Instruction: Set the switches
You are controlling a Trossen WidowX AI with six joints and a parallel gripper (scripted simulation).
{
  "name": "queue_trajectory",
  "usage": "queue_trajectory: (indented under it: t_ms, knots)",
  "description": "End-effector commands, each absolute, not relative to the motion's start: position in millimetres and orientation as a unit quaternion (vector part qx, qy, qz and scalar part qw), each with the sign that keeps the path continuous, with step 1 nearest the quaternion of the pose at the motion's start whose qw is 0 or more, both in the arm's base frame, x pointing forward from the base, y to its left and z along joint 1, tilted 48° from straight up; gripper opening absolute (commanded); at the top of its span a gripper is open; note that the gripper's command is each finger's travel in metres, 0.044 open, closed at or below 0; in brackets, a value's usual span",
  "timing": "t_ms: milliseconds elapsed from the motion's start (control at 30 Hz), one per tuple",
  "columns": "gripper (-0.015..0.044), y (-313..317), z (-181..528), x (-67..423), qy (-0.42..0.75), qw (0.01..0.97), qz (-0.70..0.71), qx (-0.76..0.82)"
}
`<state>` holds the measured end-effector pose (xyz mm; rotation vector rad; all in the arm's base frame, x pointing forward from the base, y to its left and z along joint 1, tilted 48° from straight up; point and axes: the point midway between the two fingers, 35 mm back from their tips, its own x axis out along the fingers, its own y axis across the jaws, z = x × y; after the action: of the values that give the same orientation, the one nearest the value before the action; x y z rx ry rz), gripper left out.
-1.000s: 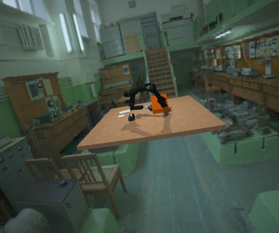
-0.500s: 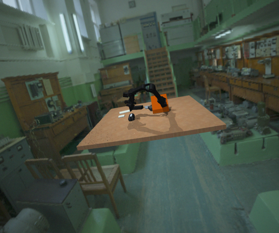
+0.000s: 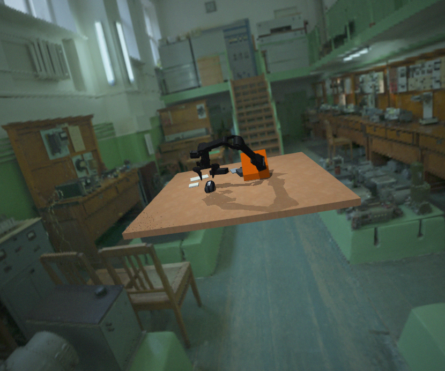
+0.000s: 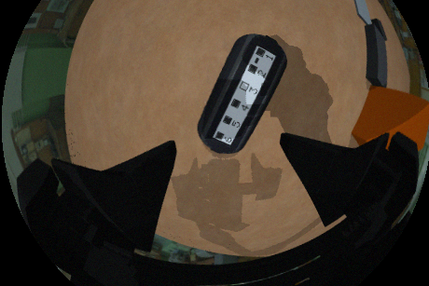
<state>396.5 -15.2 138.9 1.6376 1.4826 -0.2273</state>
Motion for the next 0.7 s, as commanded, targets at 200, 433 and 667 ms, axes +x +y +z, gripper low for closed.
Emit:
queue_trajectory:
  t_ms: [200,433,667]
  knots:
    - [0.0440,4.1,148.6,401.6,0.599,0.268,-0.249,0.712]
    - [0.0440,4.1,148.6,401.6,0.599,0.268,-0.249,0.712]
    - [0.0440,9.1,143.6,403.3,0.599,0.268,-0.249,0.712]
